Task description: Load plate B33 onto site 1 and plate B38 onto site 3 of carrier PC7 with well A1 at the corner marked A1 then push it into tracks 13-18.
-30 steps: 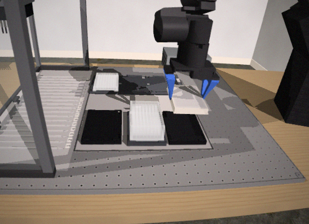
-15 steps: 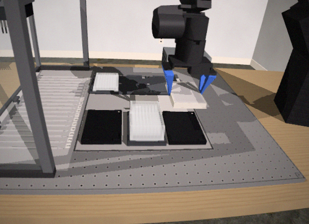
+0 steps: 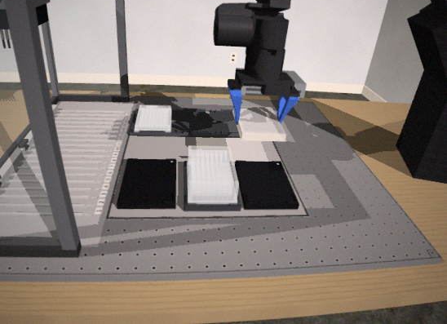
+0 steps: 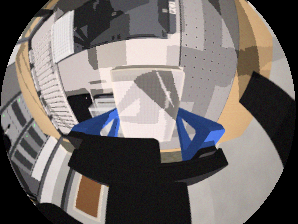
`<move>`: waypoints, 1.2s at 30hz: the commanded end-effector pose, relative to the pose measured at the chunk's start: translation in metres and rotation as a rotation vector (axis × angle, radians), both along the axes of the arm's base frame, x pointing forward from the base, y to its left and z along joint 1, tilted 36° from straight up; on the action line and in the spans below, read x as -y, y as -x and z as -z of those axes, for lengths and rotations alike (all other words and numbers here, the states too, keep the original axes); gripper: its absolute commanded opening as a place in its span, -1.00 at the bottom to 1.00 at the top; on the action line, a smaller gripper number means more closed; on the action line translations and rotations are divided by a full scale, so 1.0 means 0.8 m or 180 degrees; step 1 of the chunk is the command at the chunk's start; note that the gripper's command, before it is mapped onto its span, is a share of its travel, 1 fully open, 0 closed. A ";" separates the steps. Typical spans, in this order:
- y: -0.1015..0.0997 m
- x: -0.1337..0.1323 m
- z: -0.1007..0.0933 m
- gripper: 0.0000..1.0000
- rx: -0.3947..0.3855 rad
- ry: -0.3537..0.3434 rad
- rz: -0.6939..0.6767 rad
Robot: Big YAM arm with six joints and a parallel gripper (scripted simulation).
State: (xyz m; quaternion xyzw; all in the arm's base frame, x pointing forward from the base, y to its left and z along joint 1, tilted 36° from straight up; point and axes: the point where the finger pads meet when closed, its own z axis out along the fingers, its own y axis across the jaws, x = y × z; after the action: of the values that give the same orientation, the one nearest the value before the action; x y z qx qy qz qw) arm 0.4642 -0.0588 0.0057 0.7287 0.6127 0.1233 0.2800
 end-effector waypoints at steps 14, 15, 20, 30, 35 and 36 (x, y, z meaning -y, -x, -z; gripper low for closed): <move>0.013 0.078 -0.027 -1.00 0.0032 0.0056 -0.0019; 0.013 0.078 -0.027 -1.00 0.0032 0.0056 -0.0019; 0.009 0.104 -0.039 -1.00 0.0072 0.0069 -0.0018; 0.017 0.153 -0.050 -1.00 0.0068 0.0079 -0.0018; 0.019 0.168 -0.052 -1.00 0.0059 0.0078 -0.0018; 0.020 0.173 -0.053 -1.00 0.0060 0.0079 -0.0018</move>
State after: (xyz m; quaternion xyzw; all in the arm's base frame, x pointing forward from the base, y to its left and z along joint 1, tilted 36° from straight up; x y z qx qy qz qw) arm 0.4459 -0.1792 0.0300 0.7267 0.6146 0.1251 0.2802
